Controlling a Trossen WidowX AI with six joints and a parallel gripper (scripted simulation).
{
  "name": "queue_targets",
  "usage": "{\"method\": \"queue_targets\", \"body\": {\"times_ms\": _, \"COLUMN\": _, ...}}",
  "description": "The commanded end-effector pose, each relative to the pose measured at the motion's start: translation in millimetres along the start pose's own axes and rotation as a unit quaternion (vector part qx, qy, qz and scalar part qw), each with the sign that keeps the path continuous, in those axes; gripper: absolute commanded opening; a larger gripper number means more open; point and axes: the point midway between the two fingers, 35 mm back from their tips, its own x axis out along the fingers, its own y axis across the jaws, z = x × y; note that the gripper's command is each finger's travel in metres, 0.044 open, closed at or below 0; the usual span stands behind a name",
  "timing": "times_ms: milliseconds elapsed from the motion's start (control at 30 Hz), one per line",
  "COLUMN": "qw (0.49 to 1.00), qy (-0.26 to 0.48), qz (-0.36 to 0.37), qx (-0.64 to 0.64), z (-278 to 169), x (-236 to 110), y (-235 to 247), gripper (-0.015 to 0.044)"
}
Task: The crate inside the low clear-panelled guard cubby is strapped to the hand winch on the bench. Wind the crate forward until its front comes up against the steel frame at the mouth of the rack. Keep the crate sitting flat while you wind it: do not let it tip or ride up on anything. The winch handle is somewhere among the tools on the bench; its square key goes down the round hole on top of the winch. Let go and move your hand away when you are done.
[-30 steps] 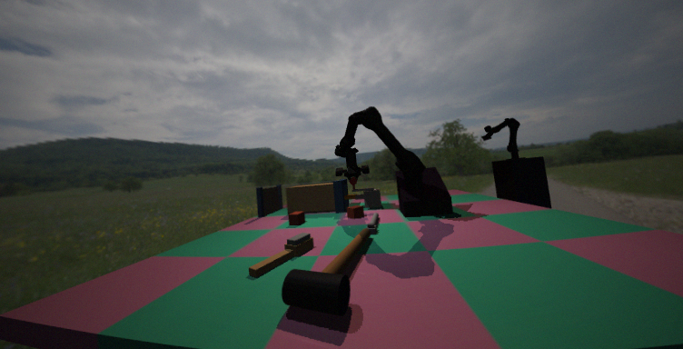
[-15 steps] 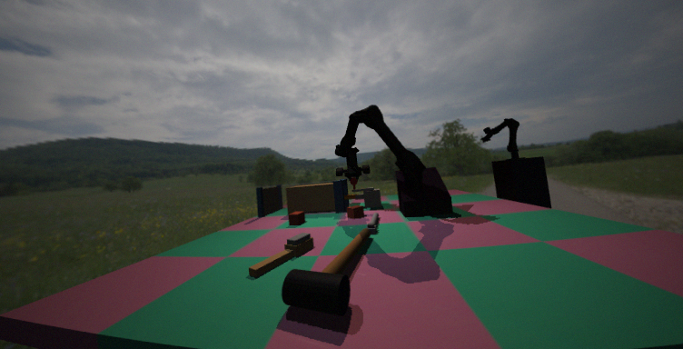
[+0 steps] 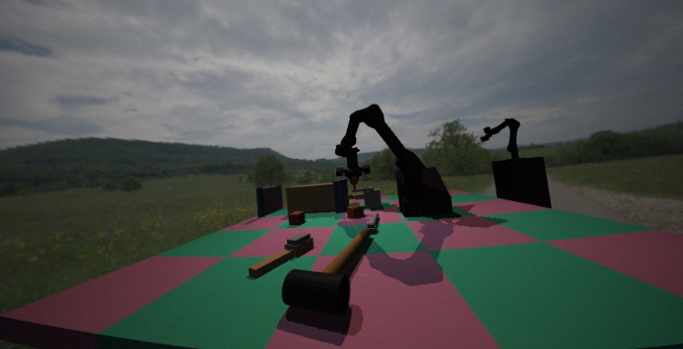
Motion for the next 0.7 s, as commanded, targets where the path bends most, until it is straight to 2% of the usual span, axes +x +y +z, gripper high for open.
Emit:
{"method": "queue_targets", "body": {"times_ms": 0, "qw": 1.000, "qy": -0.002, "qz": 0.002, "qx": 0.001, "z": 0.8, "x": 0.1, "y": 0.9, "gripper": 0.0210}}
{"method": "queue_targets", "body": {"times_ms": 300, "qw": 1.000, "qy": -0.002, "qz": 0.002, "qx": 0.001, "z": 0.8, "x": 0.1, "y": 0.9, "gripper": 0.0440}}
{"method": "queue_targets", "body": {"times_ms": 467, "qw": 1.000, "qy": -0.001, "qz": 0.002, "qx": 0.001, "z": -3.0, "x": -6.1, "y": 0.2, "gripper": 0.0440}}
{"method": "queue_targets", "body": {"times_ms": 667, "qw": 1.000, "qy": 0.002, "qz": 0.003, "qx": 0.001, "z": -28.8, "x": -56.3, "y": 0.5, "gripper": 0.0440}}
